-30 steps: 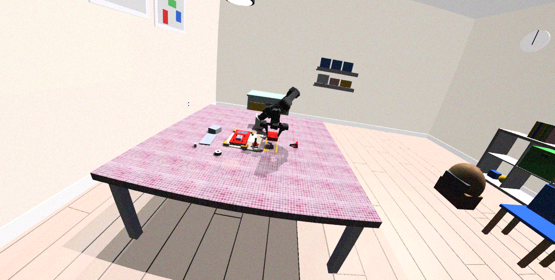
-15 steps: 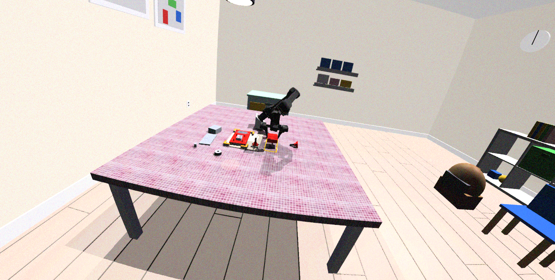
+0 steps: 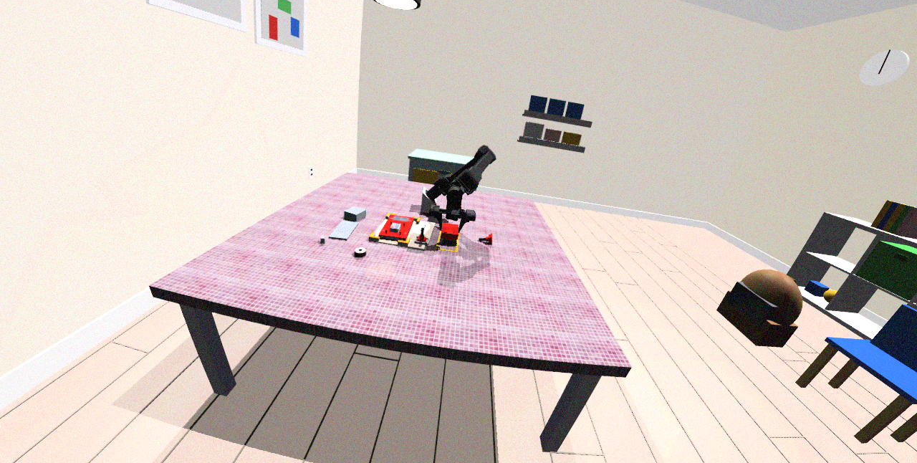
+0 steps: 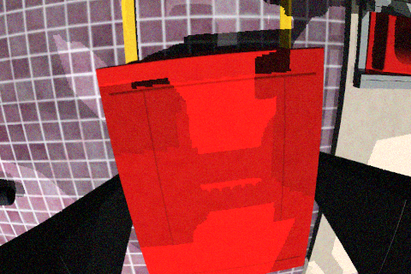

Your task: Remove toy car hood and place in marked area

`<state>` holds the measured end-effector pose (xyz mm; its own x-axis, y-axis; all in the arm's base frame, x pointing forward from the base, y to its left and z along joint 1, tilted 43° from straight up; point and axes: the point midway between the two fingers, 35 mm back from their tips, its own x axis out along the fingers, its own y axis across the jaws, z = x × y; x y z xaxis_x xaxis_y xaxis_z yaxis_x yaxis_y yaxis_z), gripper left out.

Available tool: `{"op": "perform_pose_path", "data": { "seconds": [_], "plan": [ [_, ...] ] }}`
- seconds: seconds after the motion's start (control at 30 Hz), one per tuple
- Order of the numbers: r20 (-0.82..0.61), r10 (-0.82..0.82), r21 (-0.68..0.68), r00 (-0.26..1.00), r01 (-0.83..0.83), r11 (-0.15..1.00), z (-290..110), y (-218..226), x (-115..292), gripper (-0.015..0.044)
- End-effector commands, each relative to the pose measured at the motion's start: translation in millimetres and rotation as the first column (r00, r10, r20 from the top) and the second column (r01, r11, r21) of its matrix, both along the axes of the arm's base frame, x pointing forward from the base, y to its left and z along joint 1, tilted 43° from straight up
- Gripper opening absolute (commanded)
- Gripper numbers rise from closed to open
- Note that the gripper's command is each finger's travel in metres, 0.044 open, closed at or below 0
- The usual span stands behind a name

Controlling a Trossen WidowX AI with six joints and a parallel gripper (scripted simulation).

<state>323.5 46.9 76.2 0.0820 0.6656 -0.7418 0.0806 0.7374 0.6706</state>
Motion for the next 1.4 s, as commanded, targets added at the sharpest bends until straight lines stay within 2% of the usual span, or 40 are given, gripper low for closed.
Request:
{"op": "perform_pose_path", "data": {
  "seconds": [0.0, 1.37],
  "plan": [
    [-0.01, -0.004, 0.005, 1.0, 0.004, 1.0, -3.9, 2.7, -2.3, 0.0],
    [-0.01, -0.004, 0.007, 1.0, 0.004, 1.0, -17.9, 16.0, -1.3, 0.0]
  ]
}}
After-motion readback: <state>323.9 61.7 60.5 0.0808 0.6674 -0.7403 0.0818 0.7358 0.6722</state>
